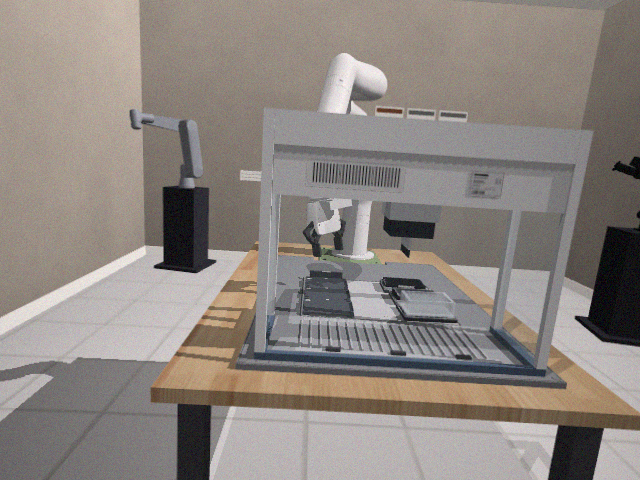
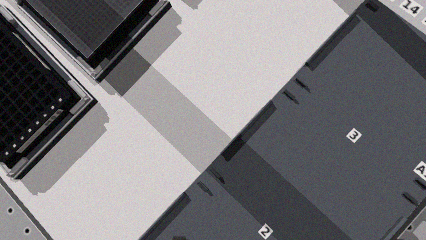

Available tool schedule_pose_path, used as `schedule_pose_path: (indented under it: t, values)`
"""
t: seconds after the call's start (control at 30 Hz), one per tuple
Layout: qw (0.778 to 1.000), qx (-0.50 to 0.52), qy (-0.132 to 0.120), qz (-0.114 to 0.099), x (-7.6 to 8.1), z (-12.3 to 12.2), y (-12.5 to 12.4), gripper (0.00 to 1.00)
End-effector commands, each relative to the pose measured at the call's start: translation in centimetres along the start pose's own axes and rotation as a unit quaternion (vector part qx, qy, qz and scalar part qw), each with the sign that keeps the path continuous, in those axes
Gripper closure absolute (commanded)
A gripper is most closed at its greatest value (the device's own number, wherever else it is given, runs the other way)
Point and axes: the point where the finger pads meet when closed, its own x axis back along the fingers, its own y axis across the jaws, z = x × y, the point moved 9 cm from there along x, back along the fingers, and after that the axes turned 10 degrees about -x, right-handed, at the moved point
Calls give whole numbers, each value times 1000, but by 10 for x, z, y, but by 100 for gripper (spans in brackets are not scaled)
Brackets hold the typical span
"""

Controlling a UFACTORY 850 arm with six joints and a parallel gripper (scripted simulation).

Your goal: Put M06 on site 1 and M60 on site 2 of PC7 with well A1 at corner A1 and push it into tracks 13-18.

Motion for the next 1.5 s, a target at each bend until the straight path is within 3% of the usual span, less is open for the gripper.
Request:
schedule_pose_path:
  t: [0.0, 0.43, 0.97, 1.47]
  values:
    - [1000, 5, -1, -1, -2, 13, -9, 0]
    - [990, 138, -38, -8, -13, 59, -48, 0]
    - [976, 212, -56, -14, -26, 108, -101, 0]
    - [936, 341, -85, -27, -37, 149, -158, 0]
